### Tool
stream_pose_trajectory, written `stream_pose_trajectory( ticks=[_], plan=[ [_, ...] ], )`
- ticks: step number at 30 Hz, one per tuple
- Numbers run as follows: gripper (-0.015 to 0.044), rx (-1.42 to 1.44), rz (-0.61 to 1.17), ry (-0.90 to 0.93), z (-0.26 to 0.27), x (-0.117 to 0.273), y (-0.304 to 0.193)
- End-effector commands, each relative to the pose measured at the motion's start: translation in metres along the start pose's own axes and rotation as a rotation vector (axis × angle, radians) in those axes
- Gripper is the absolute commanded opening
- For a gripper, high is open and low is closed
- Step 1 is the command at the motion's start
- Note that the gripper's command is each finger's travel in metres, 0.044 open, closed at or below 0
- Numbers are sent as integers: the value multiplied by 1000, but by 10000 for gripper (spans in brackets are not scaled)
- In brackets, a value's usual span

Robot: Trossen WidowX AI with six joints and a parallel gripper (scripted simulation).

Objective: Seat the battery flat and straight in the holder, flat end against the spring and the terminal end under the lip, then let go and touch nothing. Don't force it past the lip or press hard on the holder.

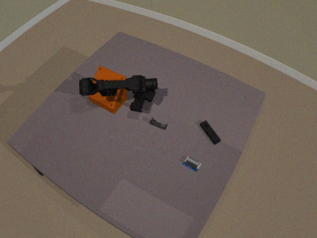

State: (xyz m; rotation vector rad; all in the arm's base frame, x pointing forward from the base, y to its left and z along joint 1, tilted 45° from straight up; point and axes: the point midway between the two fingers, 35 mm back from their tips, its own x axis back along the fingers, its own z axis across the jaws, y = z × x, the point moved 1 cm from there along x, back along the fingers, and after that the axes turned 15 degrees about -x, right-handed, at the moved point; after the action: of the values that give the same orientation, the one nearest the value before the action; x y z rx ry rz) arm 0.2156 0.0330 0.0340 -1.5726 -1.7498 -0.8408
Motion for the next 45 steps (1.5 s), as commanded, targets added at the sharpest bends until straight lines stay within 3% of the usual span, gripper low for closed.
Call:
stream_pose_trajectory(
  ticks=[1, 8, 18, 45],
  plan=[
    [0, 121, 62, -134, -4, -1, -13],
    [0, 121, 61, -133, -4, -6, -13],
    [0, 121, 61, -137, -16, -79, -17],
    [0, 122, 60, -129, 19, -84, -29]
  ],
)
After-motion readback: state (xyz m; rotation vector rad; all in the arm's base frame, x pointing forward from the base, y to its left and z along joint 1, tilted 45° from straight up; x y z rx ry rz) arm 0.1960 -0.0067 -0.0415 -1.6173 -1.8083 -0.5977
